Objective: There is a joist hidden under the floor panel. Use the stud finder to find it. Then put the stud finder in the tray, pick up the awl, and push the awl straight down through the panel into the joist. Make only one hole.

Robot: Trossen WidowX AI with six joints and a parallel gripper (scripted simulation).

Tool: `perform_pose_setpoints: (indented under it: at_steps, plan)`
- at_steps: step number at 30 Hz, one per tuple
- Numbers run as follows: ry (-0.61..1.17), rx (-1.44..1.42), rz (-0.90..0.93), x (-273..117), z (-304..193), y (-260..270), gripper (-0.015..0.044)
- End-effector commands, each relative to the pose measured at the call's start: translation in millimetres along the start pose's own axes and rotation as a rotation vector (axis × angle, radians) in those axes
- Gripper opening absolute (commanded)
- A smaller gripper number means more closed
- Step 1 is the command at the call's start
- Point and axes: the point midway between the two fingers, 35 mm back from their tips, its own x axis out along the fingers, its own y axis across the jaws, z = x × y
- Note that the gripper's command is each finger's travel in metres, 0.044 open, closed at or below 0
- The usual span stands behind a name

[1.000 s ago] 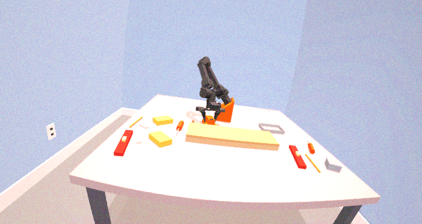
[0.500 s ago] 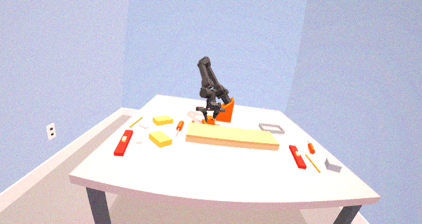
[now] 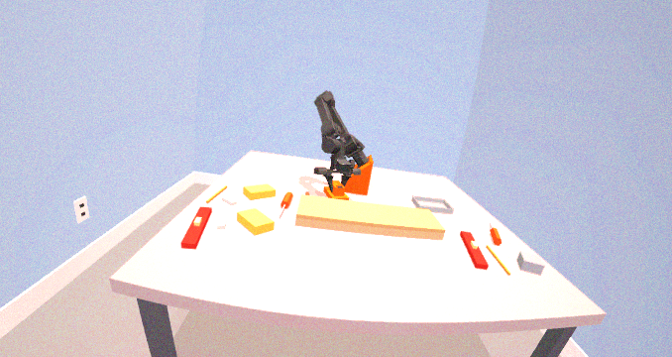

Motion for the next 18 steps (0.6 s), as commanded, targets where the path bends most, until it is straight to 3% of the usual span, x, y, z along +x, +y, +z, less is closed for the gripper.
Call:
perform_pose_setpoints:
  at_steps: [1, 18]
  plan:
    - [-0.016, 0.013, -0.012, -18.6, 11.2, -5.6, 0.0]
    - [-0.017, 0.009, -0.026, -83.9, 20.8, -4.4, 0.0]
